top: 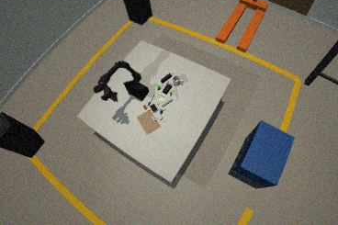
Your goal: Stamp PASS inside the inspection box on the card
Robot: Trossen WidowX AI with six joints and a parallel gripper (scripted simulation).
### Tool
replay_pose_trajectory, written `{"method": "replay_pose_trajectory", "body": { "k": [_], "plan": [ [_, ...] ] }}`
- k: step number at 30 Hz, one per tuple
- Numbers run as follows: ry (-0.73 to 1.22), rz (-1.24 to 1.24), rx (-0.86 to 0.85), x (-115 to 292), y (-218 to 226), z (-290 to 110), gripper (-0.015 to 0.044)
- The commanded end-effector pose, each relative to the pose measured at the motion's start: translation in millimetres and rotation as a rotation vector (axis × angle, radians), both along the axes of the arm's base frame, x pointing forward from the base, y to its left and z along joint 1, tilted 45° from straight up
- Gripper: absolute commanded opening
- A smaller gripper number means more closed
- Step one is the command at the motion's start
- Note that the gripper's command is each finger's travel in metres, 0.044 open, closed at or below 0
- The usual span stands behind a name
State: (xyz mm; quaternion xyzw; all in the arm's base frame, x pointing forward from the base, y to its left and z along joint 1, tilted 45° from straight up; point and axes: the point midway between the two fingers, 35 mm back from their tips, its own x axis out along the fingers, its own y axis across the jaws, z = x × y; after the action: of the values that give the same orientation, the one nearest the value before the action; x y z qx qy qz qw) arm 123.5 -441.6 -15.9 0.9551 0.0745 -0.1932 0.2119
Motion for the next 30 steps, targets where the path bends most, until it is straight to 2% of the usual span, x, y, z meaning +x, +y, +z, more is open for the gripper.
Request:
{"method": "replay_pose_trajectory", "body": {
  "k": [1,9,16,23,30],
  "plan": [
    [0.025,0.178,-0.098,53.8,33.3,18.7,0.0223],
    [0.017,0.594,-0.33,151.7,138.2,53.0,0.0223],
    [-0.031,0.971,-0.504,197.7,260.1,81.6,0.0223],
    [-0.135,1.354,-0.687,193.2,386.0,100.5,0.0223],
    [-0.327,1.731,-0.888,144.5,492.0,109.7,0.0223]
  ]
}}
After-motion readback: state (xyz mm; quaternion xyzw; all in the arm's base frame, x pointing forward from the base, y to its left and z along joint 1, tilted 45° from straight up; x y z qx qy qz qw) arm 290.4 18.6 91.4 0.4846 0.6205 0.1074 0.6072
